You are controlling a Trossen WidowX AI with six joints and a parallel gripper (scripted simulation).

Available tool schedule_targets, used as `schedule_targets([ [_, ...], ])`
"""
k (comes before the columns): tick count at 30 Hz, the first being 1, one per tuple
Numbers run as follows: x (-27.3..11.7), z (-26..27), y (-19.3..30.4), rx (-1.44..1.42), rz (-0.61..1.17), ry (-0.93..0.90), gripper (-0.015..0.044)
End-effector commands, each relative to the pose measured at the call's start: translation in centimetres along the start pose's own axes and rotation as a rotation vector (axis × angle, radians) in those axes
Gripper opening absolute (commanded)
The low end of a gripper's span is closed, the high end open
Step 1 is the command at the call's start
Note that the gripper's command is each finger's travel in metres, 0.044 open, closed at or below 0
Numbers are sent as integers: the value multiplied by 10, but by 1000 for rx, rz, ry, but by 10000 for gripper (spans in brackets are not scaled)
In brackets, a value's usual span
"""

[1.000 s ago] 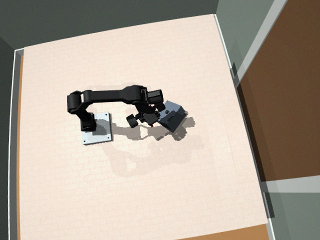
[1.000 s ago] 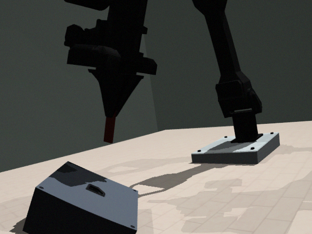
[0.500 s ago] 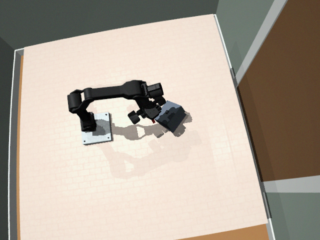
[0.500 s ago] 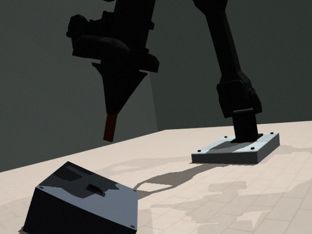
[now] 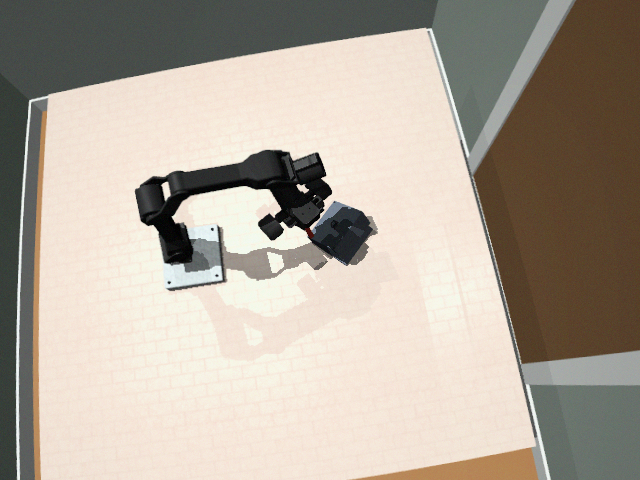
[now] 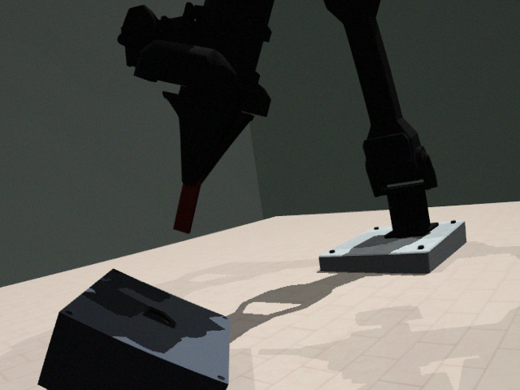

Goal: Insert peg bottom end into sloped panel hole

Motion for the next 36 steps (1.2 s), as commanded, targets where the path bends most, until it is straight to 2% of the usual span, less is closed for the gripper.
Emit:
schedule_targets([
  [1, -3, 6, 2, -21, -18, -9, 0],
  [36, -28, 44, 34, -175, -124, -74, 0],
])
Point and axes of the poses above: the point midway between the two fingers, 35 mm back from their tips, its own x axis out along the fingers, its own z axis across the jaws, y = z × x, the point moved 6 cm from there along -x, back along the fingers, and after that the axes turned 7 degrees about -x, right-handed, at the moved point
